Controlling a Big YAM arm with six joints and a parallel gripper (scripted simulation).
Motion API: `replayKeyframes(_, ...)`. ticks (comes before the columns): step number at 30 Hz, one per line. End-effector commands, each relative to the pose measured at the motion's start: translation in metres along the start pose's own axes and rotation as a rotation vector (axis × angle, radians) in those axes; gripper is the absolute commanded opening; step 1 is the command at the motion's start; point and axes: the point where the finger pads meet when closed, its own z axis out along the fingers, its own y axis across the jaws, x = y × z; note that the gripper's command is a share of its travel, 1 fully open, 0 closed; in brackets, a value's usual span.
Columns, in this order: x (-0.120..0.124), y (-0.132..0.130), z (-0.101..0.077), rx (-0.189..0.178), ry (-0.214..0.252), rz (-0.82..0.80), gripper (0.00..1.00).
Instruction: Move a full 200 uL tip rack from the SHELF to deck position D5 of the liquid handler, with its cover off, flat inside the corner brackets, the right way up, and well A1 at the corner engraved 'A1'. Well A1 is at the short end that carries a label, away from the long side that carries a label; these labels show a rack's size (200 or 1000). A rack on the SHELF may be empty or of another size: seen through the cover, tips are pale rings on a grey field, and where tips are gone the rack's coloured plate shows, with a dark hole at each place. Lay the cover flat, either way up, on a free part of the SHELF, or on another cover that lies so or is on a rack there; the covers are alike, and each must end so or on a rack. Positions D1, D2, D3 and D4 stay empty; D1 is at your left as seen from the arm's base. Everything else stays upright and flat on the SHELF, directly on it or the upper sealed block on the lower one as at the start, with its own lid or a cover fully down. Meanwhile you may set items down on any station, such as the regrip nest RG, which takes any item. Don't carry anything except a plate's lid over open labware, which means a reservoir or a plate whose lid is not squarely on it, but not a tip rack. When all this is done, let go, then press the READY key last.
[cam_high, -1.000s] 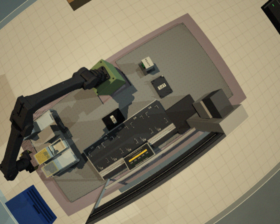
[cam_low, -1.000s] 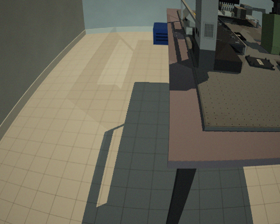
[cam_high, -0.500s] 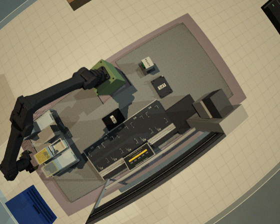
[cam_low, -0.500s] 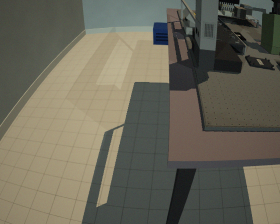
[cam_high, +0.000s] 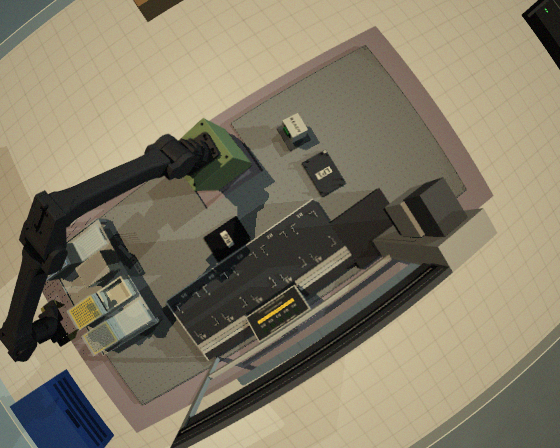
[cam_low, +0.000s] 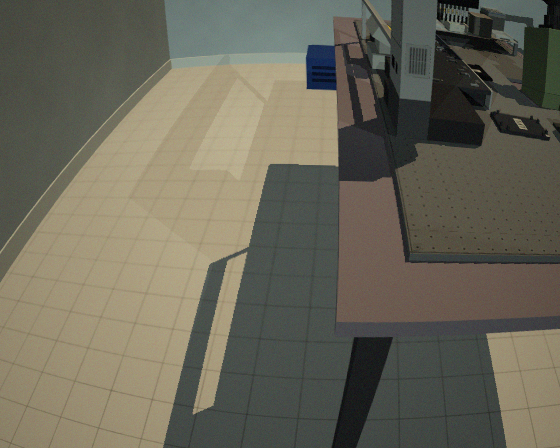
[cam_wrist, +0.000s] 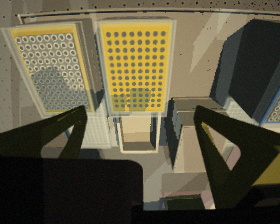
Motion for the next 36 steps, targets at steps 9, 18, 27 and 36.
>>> replayKeyframes(9, -0.011, -0.036, -0.035, -0.022, -0.07, -0.012, 1.0)
replayKeyframes(18, -0.012, -0.081, -0.034, -0.017, -0.07, -0.013, 1.0)
replayKeyframes(27, -0.012, -0.117, -0.033, -0.014, -0.071, -0.013, 1.0)
replayKeyframes(36, -0.017, -0.157, -0.039, -0.011, -0.085, -0.014, 1.0)
